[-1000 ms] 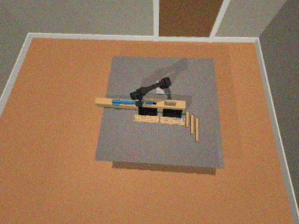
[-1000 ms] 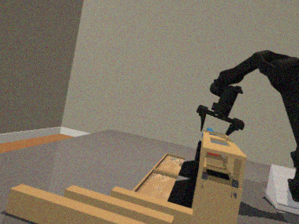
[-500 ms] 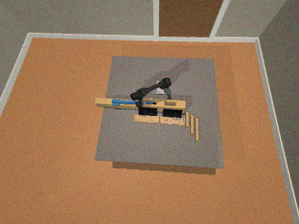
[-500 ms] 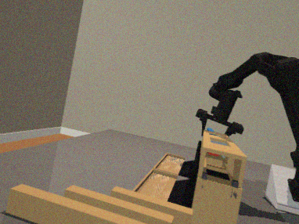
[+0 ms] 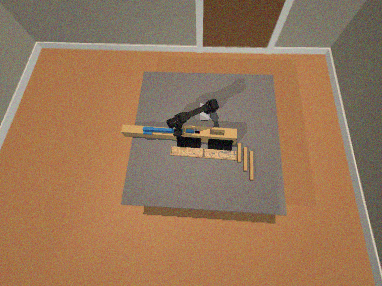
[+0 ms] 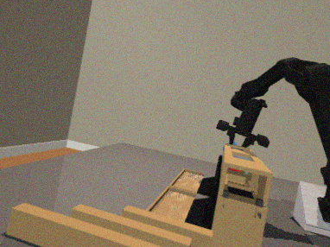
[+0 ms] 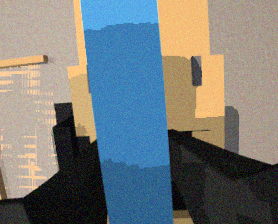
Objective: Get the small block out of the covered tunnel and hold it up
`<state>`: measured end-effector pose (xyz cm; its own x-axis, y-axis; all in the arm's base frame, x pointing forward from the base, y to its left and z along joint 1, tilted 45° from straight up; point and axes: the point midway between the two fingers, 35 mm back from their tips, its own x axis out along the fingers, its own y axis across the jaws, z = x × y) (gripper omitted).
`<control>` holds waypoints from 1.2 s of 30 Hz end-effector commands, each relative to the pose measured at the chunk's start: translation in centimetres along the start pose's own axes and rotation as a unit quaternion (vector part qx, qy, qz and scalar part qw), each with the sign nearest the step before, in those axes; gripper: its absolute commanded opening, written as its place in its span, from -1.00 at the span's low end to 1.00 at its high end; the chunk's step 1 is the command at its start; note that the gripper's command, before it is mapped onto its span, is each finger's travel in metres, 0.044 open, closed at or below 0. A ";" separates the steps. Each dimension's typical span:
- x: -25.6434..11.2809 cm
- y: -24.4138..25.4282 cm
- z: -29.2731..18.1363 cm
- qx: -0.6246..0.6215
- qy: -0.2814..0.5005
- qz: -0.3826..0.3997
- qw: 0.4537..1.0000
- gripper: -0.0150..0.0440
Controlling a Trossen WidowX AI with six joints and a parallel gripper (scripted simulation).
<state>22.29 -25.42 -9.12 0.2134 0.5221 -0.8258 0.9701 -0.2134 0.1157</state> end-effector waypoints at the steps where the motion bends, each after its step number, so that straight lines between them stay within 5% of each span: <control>1: 0.1 0.2 0.5 0.001 0.001 0.005 1.000 -0.49; 22: 1.6 -0.1 5.9 0.003 0.000 0.007 1.000 -0.49; 36: -1.3 0.3 5.4 0.003 0.002 0.005 1.000 0.75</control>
<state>21.81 -29.59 -11.84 0.2220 0.5348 -0.8153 0.9671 -0.2276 0.1140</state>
